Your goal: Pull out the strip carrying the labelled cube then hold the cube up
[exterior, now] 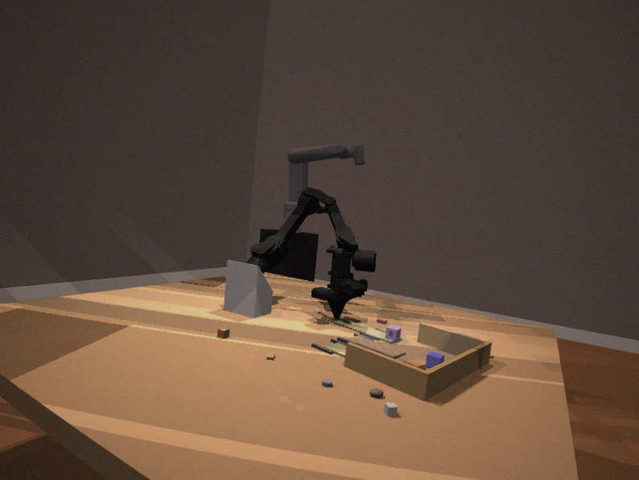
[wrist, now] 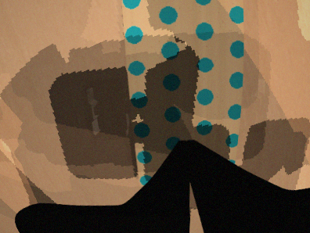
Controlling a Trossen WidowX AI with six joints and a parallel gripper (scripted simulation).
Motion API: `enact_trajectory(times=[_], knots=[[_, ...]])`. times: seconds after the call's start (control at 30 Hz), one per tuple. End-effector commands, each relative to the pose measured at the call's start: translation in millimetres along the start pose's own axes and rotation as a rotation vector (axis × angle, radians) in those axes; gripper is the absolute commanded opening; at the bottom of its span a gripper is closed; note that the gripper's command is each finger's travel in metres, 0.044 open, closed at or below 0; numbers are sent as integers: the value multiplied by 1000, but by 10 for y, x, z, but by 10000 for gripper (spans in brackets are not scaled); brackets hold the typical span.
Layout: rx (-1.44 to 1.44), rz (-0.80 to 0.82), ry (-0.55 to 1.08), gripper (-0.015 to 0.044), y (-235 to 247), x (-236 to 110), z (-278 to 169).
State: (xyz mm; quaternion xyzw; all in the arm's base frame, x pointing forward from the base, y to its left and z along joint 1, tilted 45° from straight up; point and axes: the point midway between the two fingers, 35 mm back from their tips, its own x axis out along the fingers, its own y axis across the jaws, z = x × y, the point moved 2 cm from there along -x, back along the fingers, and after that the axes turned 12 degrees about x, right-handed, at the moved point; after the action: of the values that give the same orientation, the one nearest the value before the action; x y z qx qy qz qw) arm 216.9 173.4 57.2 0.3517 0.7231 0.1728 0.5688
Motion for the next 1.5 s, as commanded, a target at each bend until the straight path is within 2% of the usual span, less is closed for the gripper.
enact_trajectory(times=[0.0,0.4,0.57,0.73,0.9,1.27,1.3,1.47], knots=[[14,-13,20,0,-43,37,-60],[14,-13,20,0,-43,37,-60],[13,-14,18,0,11,-388,23],[14,-15,19,0,12,-412,22],[-110,-13,19,131,46,-396,251],[-114,-13,17,420,102,-408,594],[-114,-13,17,440,109,-410,627],[-114,-13,17,440,139,-418,787]])
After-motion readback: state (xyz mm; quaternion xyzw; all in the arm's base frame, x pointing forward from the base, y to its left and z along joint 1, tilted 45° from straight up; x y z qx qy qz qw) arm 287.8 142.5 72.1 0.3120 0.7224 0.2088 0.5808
